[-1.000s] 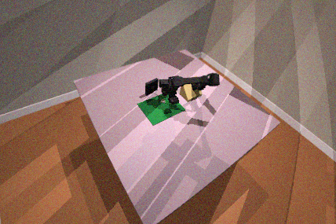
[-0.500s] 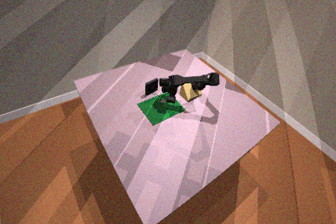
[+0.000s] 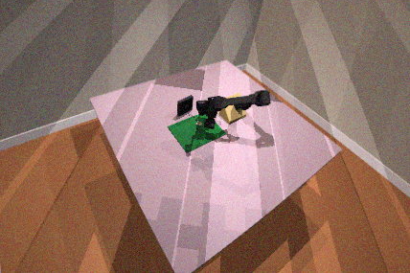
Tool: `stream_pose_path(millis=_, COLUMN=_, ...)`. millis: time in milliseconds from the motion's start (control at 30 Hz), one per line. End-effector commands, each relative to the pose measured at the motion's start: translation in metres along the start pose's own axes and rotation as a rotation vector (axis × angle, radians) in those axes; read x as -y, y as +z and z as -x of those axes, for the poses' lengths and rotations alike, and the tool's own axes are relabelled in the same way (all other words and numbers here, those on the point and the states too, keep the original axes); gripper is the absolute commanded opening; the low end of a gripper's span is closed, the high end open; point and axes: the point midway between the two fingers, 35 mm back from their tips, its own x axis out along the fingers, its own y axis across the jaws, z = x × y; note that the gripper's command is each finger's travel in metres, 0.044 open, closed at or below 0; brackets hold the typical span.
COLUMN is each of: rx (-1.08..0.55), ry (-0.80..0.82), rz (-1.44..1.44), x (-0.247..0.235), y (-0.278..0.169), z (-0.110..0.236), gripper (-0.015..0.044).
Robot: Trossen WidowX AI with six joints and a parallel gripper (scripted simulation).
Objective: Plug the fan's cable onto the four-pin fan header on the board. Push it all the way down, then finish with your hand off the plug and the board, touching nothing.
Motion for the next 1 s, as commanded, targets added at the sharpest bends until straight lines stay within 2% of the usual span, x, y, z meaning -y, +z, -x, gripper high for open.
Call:
stream_pose_path(millis=0, rx=0.024, ry=-0.04, rz=-0.003, x=0.003, y=-0.001, z=-0.005, gripper=0.0)
stream_pose_path(millis=967, rx=0.347, ry=-0.3, rz=-0.006, x=0.017, y=-0.004, z=-0.031, gripper=0.0)
